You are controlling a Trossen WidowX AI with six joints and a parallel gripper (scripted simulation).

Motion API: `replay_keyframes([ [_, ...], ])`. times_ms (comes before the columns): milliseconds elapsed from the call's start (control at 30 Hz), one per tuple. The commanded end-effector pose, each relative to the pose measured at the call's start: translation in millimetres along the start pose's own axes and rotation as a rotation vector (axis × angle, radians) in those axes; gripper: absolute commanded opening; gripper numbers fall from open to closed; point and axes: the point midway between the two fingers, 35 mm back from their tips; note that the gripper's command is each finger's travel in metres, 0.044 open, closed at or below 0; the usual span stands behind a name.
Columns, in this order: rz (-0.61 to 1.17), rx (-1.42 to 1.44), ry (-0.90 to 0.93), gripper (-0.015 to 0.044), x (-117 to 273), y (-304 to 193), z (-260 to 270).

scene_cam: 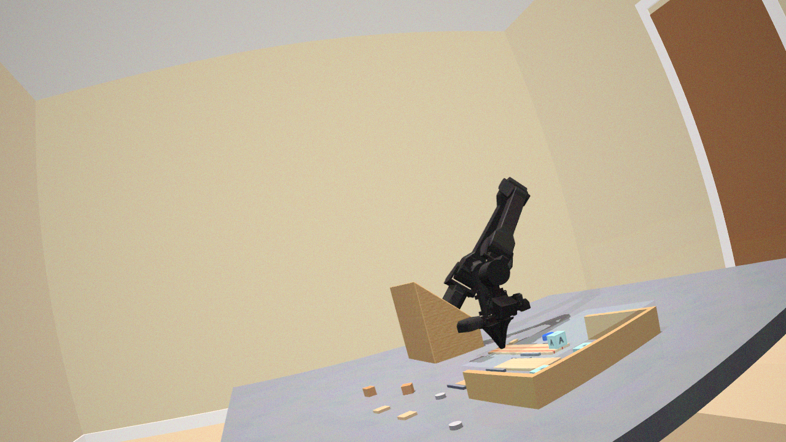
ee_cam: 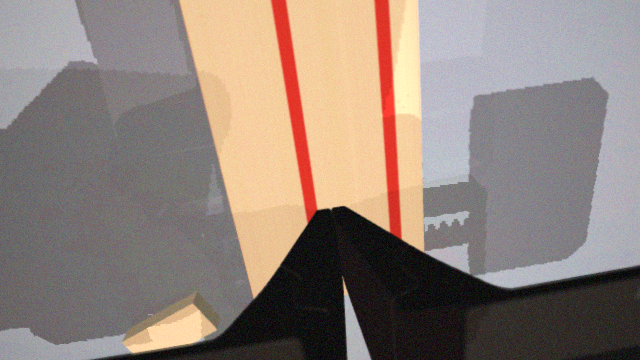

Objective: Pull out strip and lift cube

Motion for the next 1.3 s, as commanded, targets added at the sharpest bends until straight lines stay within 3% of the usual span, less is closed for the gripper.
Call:
replay_keyframes([
  [0,0.024,-0.003,-0.006,0.0000,-3.0,-11.2,-0.9],
  [1167,0.024,-0.003,-0.006,0.0000,-3.0,-11.2,-0.9],
  [1267,0.009,-0.002,-0.006,0.0000,14.2,-2.0,-1.5],
])
Point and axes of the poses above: the point midway between the two fingers, 35 mm back from their tips, its own x axis back along the fingers, its own z axis across the jaws, y = z × x, and after that the axes turned 7 degrees about -x, right-handed
